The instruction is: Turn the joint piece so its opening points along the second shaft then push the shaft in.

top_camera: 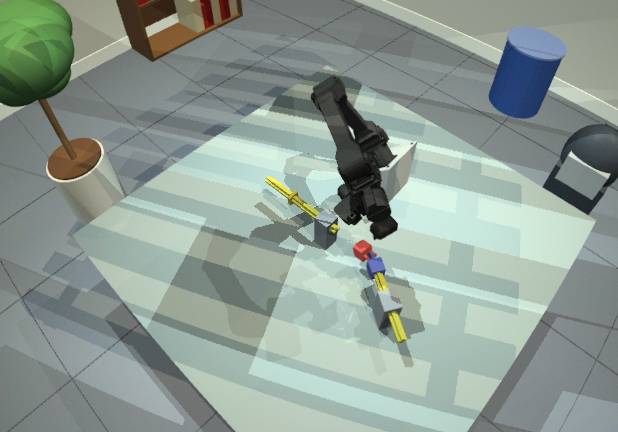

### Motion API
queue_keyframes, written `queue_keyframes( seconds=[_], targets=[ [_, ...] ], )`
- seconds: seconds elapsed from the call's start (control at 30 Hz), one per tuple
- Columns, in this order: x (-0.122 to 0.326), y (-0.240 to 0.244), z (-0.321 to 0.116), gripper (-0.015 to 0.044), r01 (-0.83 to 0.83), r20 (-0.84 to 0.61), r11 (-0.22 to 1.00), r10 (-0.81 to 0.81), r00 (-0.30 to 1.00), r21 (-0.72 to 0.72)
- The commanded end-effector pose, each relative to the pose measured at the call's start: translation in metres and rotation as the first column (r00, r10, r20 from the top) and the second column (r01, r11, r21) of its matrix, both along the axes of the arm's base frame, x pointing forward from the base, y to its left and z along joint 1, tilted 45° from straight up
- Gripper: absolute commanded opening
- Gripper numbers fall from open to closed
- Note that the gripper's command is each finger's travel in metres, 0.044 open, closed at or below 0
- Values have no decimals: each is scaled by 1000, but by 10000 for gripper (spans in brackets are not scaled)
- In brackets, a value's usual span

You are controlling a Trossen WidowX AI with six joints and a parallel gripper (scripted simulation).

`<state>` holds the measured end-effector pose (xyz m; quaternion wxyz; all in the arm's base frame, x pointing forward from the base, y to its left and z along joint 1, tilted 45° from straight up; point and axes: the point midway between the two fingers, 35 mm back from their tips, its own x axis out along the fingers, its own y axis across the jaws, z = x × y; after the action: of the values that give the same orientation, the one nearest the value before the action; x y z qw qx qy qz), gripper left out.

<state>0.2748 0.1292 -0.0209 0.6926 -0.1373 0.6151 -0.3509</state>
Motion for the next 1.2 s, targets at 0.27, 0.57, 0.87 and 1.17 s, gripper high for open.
queue_keyframes(
  seconds=[0.27,0.57,0.87,1.17],
  targets=[
    [-4,13,15,440,-173,-156,984,166,974,-33],
    [-14,-51,28,440,-189,-168,981,180,969,-37],
    [-19,-68,30,440,-177,-159,983,169,973,-43],
    [-19,-71,28,440,25,28,998,-24,999,-57]
  ],
)
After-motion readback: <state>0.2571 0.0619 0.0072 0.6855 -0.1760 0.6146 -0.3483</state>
